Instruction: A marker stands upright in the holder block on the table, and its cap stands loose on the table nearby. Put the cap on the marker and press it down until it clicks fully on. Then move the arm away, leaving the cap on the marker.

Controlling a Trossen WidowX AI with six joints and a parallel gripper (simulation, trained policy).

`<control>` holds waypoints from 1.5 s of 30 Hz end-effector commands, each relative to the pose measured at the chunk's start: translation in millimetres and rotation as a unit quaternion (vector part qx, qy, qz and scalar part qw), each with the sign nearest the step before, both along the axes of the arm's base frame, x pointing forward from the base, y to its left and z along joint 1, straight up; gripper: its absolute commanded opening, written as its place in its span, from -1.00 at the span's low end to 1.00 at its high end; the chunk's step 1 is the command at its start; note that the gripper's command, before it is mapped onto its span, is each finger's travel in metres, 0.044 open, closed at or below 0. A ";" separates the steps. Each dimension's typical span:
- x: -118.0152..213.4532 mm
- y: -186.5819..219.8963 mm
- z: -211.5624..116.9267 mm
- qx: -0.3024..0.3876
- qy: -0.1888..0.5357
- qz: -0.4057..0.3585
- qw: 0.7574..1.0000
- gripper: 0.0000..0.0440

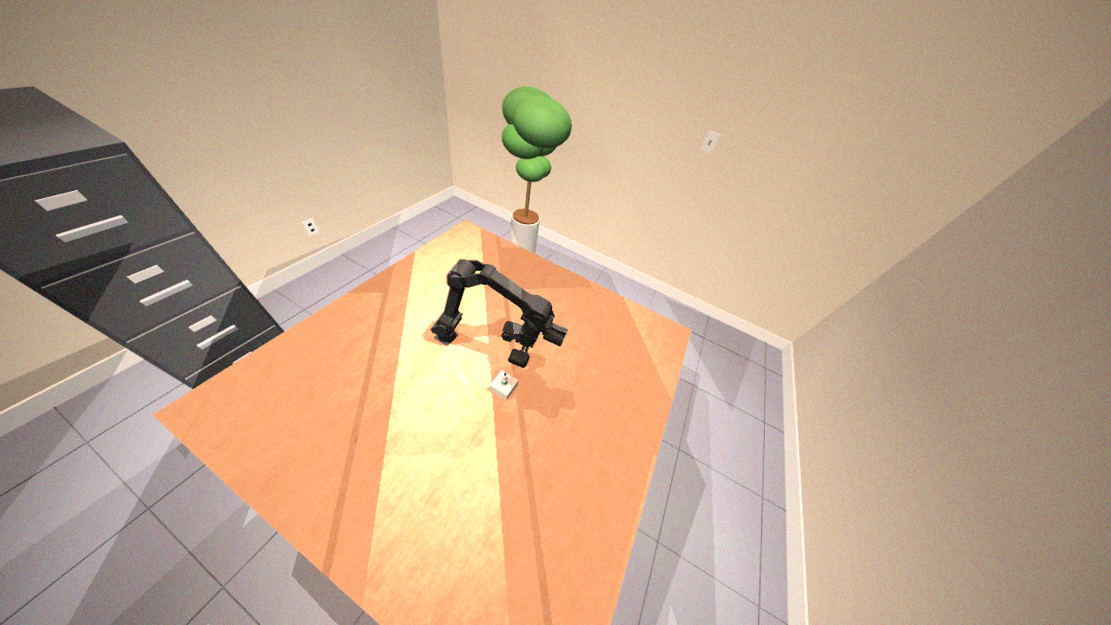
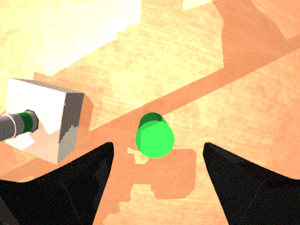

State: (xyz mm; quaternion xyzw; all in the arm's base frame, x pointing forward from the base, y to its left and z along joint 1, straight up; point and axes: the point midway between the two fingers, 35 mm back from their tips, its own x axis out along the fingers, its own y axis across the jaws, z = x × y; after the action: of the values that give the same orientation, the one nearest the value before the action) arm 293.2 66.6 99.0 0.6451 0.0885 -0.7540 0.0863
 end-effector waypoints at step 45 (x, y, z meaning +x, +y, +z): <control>10.4 -19.8 18.1 0.001 -0.045 0.041 0.998 -0.73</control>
State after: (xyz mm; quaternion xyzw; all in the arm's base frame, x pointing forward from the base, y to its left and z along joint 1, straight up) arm 302.2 51.3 111.5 0.6712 0.1134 -0.7225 0.1207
